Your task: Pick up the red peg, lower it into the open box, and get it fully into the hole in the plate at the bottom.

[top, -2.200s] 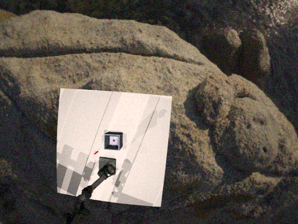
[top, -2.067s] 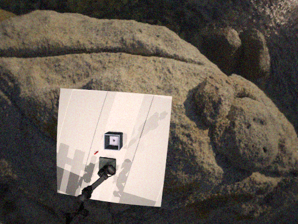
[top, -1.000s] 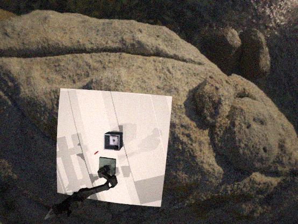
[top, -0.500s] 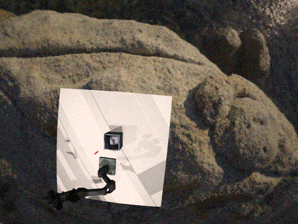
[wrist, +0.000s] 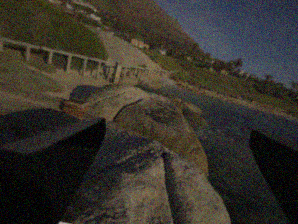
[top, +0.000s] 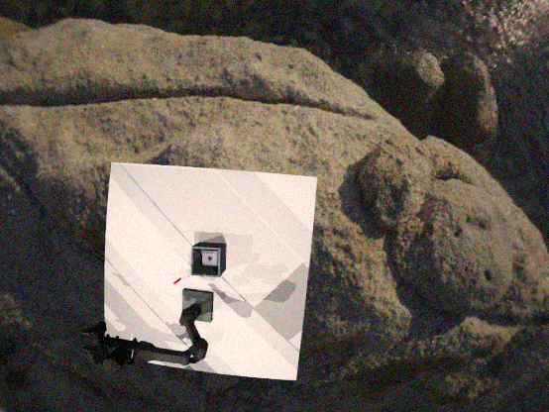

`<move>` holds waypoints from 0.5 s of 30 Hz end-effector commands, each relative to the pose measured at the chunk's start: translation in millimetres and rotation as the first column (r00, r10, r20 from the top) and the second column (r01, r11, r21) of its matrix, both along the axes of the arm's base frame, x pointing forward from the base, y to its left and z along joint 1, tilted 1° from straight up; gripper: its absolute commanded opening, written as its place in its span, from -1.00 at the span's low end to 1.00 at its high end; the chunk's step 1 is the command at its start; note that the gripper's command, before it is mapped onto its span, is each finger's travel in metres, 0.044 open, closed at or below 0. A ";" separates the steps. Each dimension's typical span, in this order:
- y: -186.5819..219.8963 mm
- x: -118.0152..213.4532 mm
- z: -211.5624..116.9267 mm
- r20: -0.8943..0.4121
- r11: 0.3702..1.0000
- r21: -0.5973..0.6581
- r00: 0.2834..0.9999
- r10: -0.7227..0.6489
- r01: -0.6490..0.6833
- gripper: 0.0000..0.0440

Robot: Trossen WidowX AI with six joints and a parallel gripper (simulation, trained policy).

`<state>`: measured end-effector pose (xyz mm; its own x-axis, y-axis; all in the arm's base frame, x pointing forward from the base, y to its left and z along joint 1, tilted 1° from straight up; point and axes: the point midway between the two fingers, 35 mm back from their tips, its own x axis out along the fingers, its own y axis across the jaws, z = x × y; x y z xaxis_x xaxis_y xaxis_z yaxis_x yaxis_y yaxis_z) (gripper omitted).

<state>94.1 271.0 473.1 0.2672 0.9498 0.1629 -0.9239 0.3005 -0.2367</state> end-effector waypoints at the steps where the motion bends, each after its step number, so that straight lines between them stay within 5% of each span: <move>1: 2.5 24.4 -17.1 -0.126 0.997 -0.052 0.989 -0.071 0.064 1.00; 15: -13.0 94.9 -82.4 -0.486 0.942 -0.227 0.809 -0.329 0.247 1.00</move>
<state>172.7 264.0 404.2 0.4969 0.8555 -0.1455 -0.8509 0.5133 0.1117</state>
